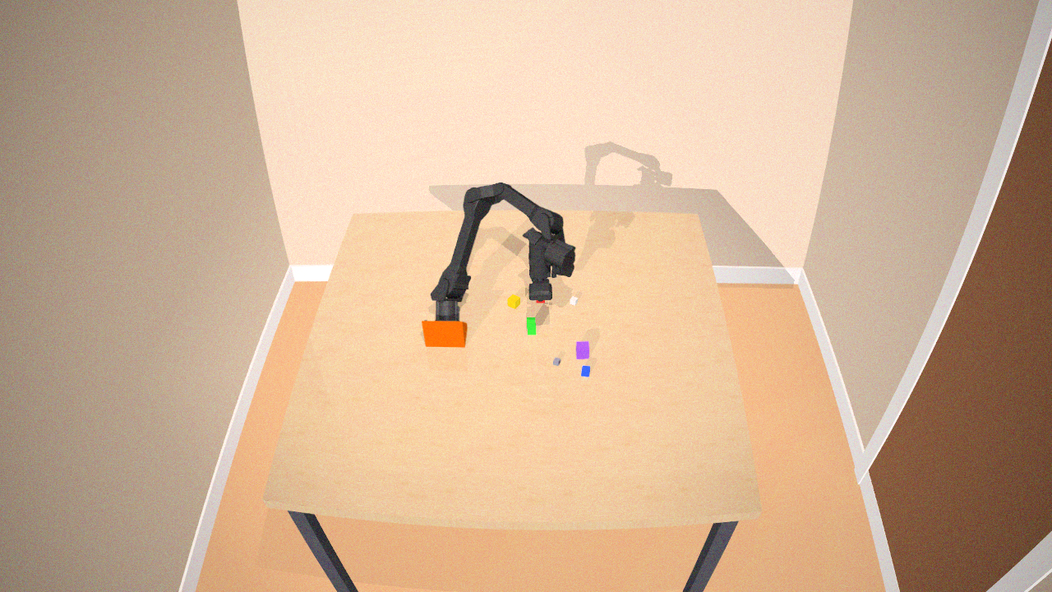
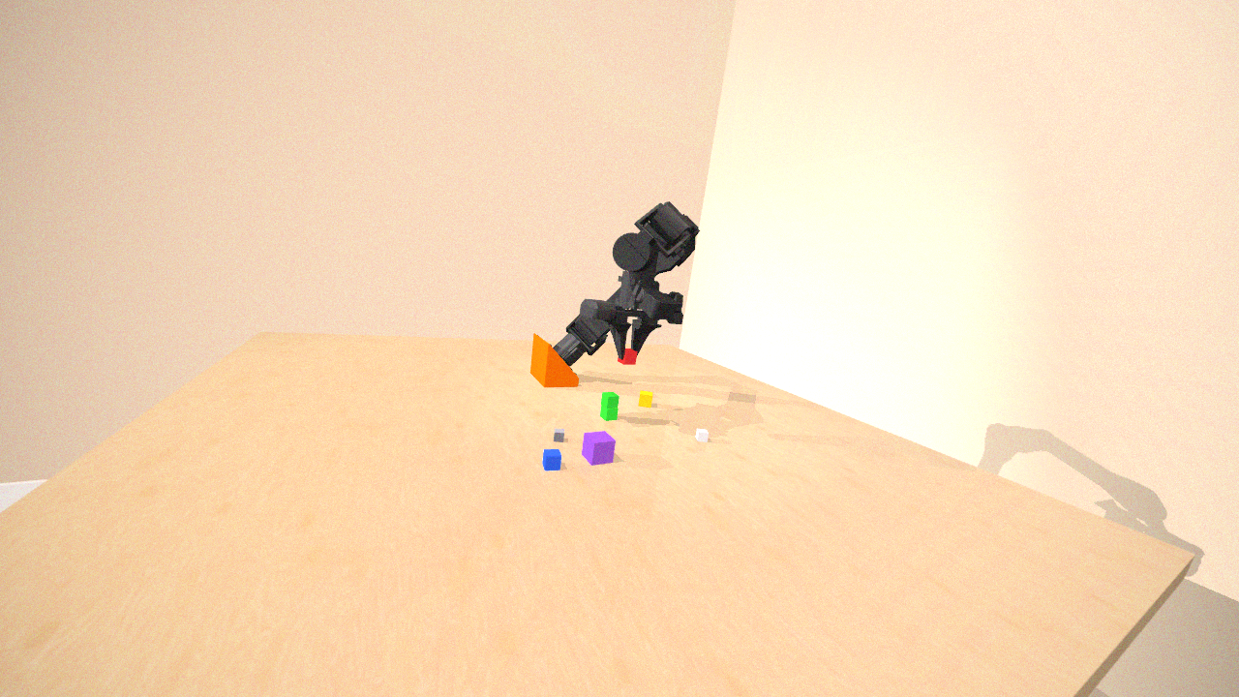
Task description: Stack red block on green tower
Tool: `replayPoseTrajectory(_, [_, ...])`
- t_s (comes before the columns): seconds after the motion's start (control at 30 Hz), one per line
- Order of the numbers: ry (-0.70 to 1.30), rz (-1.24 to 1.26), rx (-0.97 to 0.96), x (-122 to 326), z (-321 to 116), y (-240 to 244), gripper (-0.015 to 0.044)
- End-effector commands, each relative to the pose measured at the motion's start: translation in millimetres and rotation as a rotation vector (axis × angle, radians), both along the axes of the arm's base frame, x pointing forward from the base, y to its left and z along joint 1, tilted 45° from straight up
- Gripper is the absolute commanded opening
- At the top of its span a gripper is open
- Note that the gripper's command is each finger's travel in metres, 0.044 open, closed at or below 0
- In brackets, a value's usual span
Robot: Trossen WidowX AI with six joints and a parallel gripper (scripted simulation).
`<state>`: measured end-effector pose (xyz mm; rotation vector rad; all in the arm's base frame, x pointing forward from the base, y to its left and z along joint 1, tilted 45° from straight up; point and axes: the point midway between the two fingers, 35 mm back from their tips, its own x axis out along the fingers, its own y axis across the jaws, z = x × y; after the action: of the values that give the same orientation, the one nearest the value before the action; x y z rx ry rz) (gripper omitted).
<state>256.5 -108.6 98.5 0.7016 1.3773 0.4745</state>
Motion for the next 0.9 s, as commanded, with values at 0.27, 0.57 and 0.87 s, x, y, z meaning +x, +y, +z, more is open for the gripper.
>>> replayPoseTrajectory(0.27, [0.007, -0.001, 0.001, -27, -9, 5, 0.0000])
replayPoseTrajectory(0.57, [0.006, -0.001, 0.002, -22, -35, 25, 0.0000])
replayPoseTrajectory(0.87, [0.006, -0.001, 0.002, -19, -48, 37, 0.0000])
